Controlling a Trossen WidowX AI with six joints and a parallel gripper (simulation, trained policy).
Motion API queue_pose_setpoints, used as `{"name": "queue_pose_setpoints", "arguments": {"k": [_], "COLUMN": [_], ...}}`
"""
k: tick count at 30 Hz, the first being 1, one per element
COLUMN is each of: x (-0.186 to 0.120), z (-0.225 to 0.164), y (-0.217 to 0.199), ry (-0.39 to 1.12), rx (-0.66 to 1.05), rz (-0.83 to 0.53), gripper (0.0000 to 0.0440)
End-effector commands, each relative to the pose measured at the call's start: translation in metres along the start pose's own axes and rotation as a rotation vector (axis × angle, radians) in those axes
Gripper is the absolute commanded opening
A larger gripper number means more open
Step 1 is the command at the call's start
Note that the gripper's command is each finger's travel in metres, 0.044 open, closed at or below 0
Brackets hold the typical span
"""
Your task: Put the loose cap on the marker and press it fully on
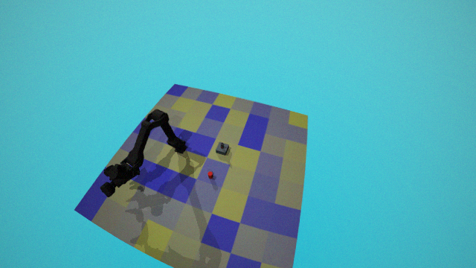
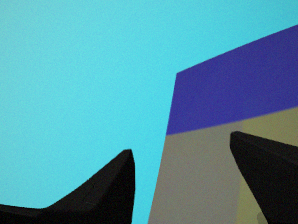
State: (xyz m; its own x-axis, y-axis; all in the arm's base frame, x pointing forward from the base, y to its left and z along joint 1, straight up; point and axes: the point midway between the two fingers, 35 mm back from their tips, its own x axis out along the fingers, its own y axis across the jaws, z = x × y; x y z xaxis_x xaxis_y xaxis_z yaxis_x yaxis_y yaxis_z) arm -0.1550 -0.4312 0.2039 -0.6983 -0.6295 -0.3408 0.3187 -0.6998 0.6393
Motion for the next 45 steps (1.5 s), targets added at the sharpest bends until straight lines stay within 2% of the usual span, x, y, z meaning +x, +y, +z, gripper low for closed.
{"name": "queue_pose_setpoints", "arguments": {"k": [1, 23, 45], "x": [-0.007, -0.037, -0.074], "z": [-0.008, -0.052, -0.097], "y": [0.008, 0.028, 0.042], "ry": [0.033, 0.180, 0.325], "rx": [0.022, 0.106, 0.198], "rz": [0.009, -0.004, -0.043], "gripper": [0.0272, 0.0300, 0.0306]}}
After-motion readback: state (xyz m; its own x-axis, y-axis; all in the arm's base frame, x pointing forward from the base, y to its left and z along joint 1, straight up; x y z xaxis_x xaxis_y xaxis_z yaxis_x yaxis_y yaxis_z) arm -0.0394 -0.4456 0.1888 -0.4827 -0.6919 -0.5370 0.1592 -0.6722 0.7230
